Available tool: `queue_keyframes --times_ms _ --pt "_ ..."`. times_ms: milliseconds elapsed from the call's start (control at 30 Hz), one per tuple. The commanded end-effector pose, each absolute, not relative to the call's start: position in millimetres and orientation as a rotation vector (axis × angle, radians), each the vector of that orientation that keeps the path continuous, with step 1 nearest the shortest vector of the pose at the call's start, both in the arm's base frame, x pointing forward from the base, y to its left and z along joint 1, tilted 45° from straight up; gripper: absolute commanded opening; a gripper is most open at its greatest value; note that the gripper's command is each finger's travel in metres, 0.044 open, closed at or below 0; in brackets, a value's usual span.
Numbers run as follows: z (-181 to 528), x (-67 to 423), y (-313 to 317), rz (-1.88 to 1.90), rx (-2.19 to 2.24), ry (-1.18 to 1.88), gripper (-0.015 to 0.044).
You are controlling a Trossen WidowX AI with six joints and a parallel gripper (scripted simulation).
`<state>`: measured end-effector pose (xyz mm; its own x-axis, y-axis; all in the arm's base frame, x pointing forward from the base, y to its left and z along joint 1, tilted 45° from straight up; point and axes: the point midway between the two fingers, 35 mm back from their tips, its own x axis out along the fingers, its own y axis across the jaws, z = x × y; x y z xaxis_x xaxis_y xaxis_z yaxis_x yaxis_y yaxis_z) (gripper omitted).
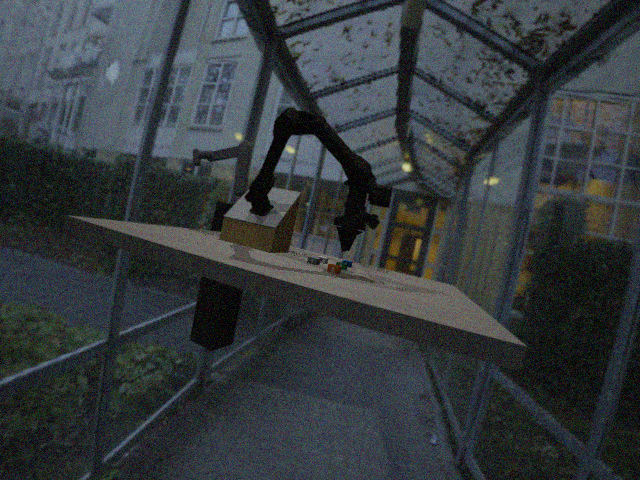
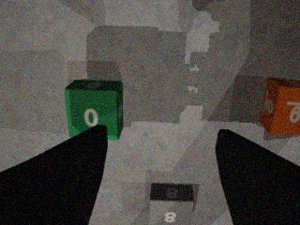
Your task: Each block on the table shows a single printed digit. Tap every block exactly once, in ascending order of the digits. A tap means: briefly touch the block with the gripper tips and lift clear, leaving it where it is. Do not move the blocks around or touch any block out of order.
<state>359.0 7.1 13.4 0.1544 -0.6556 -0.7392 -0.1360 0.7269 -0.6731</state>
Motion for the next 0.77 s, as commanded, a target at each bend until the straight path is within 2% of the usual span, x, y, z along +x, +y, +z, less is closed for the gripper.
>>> queue_keyframes --times_ms 0,100,467,733 --pt "-20.2 340.7 66.9 -0.386 -0.703 1.407 0.0335" --pt "-42.8 321.9 106.5 -0.375 -0.698 1.411 0.04" --pt "-115.4 216.6 204.6 -0.428 -0.726 1.392 0.04" --pt "-120.5 206.6 209.0 -0.438 -0.73 1.385 0.04"
